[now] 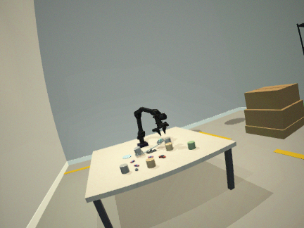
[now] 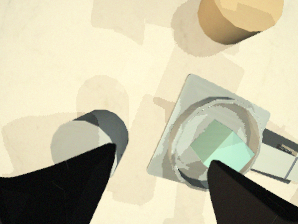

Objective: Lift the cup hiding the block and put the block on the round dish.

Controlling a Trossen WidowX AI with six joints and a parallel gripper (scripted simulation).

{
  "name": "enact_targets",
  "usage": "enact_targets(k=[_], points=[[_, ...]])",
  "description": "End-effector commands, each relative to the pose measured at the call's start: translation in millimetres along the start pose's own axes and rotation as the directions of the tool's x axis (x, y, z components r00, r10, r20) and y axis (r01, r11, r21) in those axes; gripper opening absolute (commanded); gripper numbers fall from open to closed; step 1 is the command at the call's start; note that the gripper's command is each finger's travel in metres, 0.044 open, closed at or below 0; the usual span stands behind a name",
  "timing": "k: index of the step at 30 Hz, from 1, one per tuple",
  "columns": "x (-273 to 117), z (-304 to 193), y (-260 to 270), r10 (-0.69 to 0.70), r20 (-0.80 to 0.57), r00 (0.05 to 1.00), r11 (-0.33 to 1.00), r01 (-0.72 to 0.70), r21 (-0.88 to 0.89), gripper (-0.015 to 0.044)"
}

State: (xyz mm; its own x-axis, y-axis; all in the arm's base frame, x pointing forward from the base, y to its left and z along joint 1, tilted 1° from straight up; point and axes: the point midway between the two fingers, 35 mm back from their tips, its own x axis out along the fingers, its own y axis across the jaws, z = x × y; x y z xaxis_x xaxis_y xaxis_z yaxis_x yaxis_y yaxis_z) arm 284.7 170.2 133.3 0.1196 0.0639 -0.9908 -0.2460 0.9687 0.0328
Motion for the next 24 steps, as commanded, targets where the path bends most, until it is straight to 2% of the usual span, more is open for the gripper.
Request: enact_targets(k=[1, 12, 24], points=[[-2, 2, -5, -0.004, -0.01, 1.0, 0.992, 0.003, -0.124, 0.026], [-4, 3, -22, -0.025, -0.045, 0.999, 0.879, 0.001, -0.477, 0.026], [-8, 2, -40, -0.044, -0.085, 0.995, 0.619, -0.039, -0.784, 0.026]])
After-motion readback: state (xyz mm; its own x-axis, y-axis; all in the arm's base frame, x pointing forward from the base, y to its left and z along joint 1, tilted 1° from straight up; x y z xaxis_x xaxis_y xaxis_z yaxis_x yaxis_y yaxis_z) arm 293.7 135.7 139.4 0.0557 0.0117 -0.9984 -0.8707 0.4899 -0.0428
